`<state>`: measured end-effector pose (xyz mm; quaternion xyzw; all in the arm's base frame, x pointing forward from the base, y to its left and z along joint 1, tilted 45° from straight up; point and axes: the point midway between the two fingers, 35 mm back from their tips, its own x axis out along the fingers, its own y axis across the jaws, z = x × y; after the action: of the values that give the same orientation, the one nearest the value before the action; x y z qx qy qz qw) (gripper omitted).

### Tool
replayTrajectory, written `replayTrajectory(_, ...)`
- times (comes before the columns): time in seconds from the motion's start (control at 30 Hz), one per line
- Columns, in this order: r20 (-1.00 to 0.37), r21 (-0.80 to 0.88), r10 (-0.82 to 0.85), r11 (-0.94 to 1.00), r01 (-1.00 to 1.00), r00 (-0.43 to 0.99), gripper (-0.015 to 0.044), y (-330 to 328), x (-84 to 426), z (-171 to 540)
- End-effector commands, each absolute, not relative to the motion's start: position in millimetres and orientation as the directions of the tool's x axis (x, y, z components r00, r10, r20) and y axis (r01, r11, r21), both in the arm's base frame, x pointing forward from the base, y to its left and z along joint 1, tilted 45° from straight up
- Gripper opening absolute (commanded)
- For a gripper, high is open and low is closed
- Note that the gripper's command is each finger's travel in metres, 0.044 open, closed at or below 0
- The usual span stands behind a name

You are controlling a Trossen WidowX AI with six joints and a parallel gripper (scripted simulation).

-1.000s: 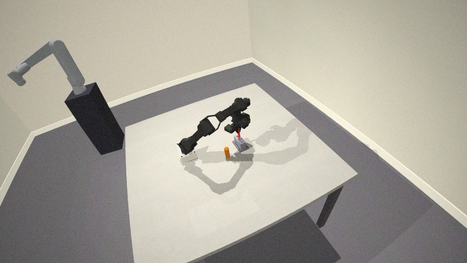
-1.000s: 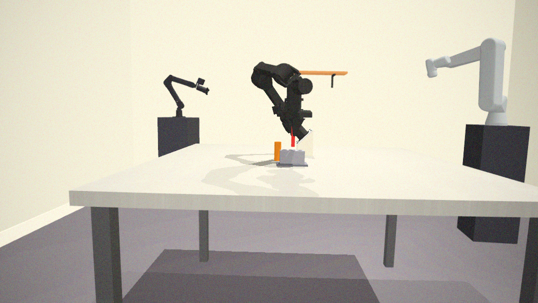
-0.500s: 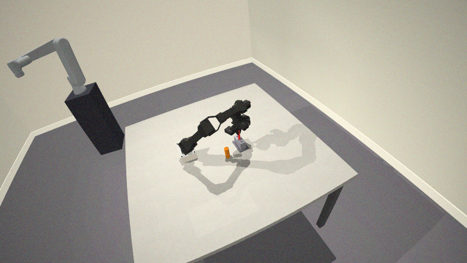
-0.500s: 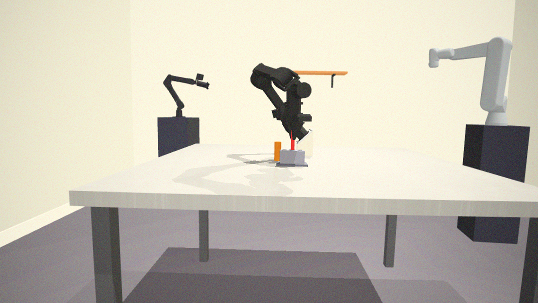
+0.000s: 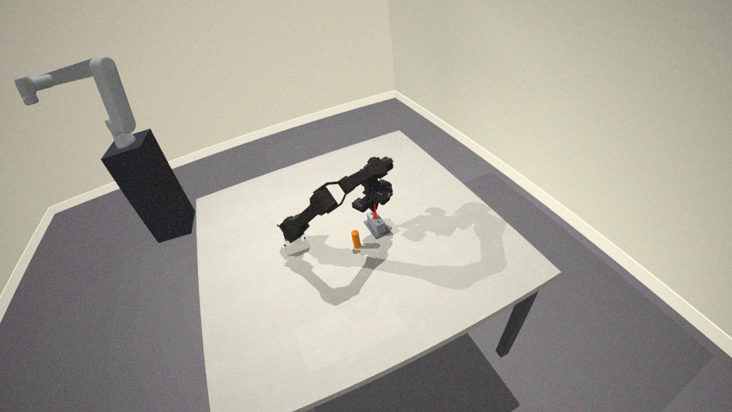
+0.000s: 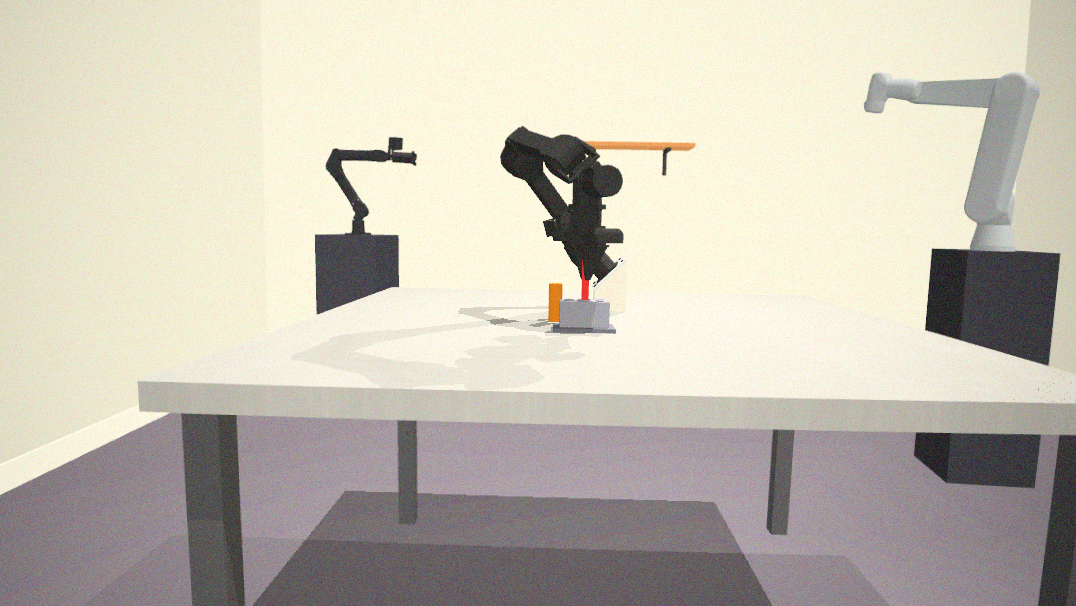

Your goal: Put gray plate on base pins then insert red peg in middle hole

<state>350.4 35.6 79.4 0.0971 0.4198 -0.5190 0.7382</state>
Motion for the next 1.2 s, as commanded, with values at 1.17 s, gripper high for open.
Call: replayTrajectory(1.17,-0.719,-0.294,-0.687,0.442,0.847,0.109,0.0150,35.8,350.1,79.6)
